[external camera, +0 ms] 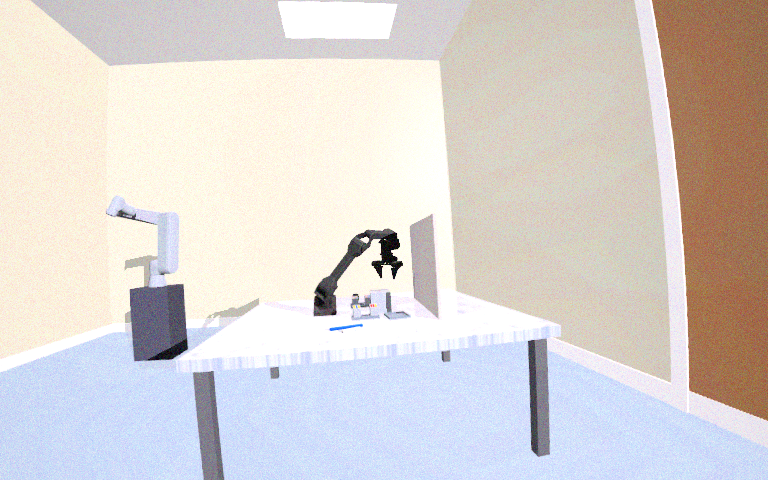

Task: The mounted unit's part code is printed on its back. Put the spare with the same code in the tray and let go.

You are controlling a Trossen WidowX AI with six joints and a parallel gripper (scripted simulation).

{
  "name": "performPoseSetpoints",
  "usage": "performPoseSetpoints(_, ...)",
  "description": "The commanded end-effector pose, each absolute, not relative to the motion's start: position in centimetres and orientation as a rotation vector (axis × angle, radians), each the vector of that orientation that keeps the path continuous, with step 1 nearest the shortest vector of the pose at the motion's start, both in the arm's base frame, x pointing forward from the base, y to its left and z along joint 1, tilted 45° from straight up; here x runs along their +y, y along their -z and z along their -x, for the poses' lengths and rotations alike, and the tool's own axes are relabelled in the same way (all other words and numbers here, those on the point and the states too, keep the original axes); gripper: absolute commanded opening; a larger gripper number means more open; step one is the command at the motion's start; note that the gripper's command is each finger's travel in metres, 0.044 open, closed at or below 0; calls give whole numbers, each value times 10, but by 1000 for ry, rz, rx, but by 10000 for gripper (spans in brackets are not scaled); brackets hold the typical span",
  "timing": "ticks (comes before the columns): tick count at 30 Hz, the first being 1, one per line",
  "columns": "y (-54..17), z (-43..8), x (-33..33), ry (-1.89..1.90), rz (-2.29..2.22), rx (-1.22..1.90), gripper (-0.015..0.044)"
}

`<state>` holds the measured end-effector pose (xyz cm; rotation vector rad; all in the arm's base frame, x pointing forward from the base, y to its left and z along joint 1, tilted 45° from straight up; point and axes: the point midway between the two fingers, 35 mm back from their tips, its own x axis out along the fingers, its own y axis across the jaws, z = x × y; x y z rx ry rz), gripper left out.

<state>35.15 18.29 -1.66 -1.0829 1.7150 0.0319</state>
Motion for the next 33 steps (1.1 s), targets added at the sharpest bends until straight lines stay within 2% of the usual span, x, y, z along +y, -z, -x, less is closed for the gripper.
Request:
performPoseSetpoints(1,63,-325,226,-574,1557,1777,440)
performPoseSetpoints(5,78,-314,239,-772,1715,1770,440)
performPoseSetpoints(18,79,-313,239,-783,1723,1769,440)
performPoseSetpoints(23,96,-315,224,-782,1723,1769,309)
performPoseSetpoints(33,110,-314,214,-782,1724,1769,300)
